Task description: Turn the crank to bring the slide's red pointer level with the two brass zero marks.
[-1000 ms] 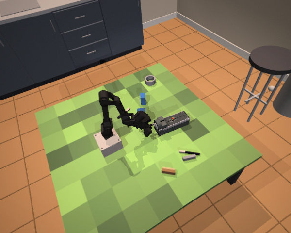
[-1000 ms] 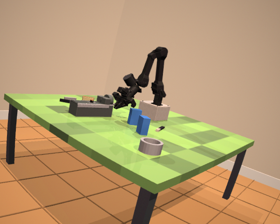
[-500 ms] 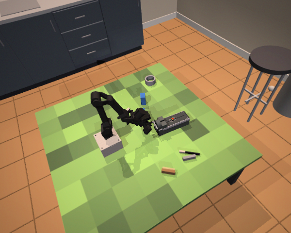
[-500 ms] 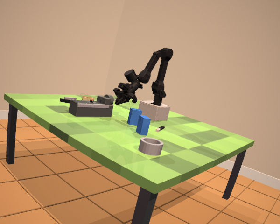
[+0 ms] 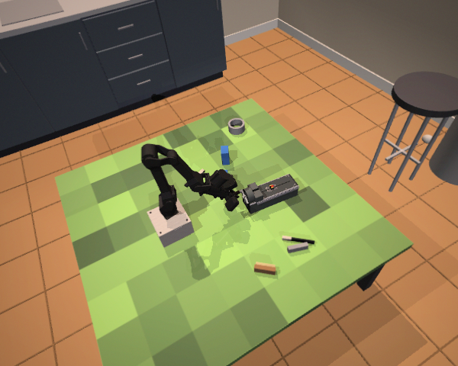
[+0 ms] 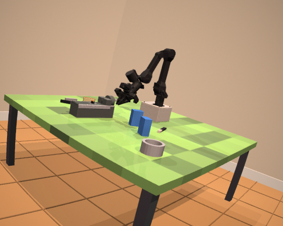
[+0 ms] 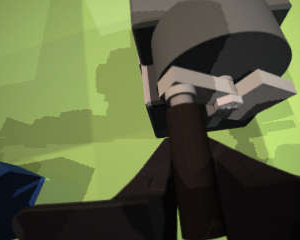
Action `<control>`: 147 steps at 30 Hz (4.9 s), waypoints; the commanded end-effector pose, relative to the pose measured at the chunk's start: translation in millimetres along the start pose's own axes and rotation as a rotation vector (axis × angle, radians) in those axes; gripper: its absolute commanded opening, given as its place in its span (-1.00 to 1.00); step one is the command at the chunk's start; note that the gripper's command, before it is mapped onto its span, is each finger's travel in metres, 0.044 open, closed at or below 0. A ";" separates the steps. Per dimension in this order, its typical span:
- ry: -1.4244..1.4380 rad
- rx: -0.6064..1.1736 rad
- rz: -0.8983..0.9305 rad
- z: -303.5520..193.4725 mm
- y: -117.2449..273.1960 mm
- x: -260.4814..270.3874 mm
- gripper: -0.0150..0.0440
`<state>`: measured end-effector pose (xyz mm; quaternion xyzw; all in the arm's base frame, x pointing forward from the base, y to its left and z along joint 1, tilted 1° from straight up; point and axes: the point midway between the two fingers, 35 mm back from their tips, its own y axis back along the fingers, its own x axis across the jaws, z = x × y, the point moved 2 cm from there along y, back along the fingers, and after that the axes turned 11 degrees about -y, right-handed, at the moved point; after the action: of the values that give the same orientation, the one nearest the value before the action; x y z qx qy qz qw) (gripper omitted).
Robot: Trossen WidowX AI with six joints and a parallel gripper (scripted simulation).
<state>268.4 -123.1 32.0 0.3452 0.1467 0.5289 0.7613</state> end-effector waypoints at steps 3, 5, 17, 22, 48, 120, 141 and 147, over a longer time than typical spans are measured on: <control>0.000 0.000 0.000 -0.1 -0.1 0.1 -0.49; 0.000 0.000 0.000 -0.1 -0.1 0.1 -0.49; 0.000 0.000 0.000 -0.1 -0.1 0.1 0.58; 0.000 0.000 0.000 -0.1 -0.1 0.1 1.00; -0.001 0.000 0.000 62.7 58.9 11.7 1.00; 0.048 0.014 -0.112 179.5 -4.1 3.2 1.00; 0.012 0.001 -0.020 102.5 71.6 14.0 1.00; 0.004 -0.002 0.000 82.1 82.8 16.2 1.00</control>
<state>272.0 -126.9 154.3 0.3381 0.1517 0.5282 0.7640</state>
